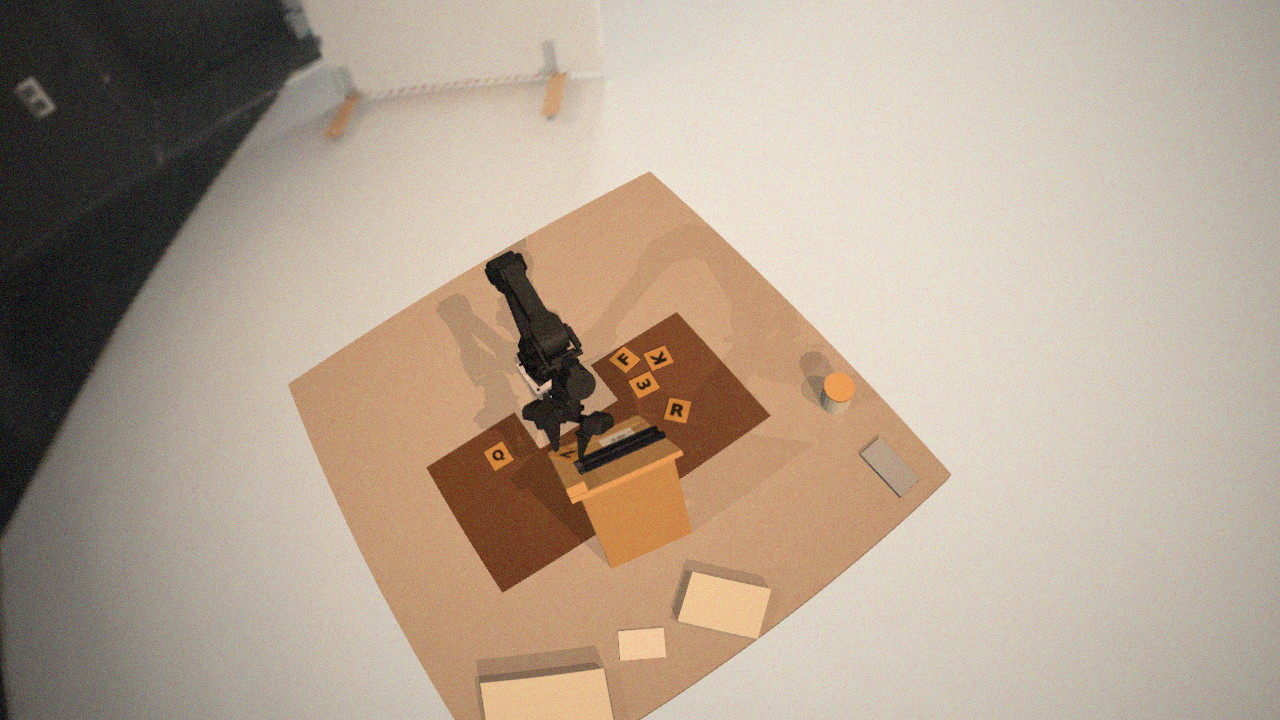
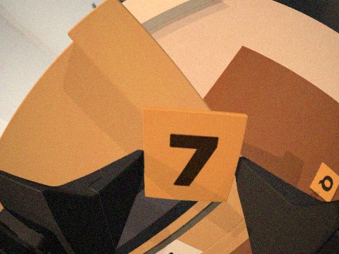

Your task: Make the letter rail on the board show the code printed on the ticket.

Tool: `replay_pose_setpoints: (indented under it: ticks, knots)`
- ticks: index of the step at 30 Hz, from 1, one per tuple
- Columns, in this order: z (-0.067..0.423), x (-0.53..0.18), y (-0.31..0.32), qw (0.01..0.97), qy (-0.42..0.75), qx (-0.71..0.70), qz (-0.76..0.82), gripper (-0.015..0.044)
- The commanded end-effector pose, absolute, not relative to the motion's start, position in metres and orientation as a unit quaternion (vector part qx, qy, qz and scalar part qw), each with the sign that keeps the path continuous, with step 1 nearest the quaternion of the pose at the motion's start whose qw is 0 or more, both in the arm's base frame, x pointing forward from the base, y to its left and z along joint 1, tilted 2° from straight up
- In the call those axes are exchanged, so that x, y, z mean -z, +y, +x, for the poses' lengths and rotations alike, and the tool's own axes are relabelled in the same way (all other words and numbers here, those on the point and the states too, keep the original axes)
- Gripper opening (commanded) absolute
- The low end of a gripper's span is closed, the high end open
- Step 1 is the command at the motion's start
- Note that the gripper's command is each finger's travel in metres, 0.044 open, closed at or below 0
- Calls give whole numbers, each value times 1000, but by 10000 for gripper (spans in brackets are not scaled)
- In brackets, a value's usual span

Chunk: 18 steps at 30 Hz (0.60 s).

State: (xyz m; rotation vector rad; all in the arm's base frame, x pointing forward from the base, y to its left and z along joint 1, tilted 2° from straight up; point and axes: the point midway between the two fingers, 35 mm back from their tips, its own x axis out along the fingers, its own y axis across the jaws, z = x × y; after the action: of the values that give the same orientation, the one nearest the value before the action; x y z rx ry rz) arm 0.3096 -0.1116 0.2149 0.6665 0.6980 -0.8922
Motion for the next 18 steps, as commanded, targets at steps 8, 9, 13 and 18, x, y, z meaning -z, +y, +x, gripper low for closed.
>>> replay_pose_setpoints:
  ticks: [8, 9, 13, 18]
  knots:
    - [342, -219, -58, 838, 340, 348, 249, 0]
    - [345, -219, -53, 841, 340, 341, 244, 0]
    - [354, -221, -32, 856, 340, 317, 227, 0]
    - [363, -223, -3, 870, 336, 289, 216, 0]
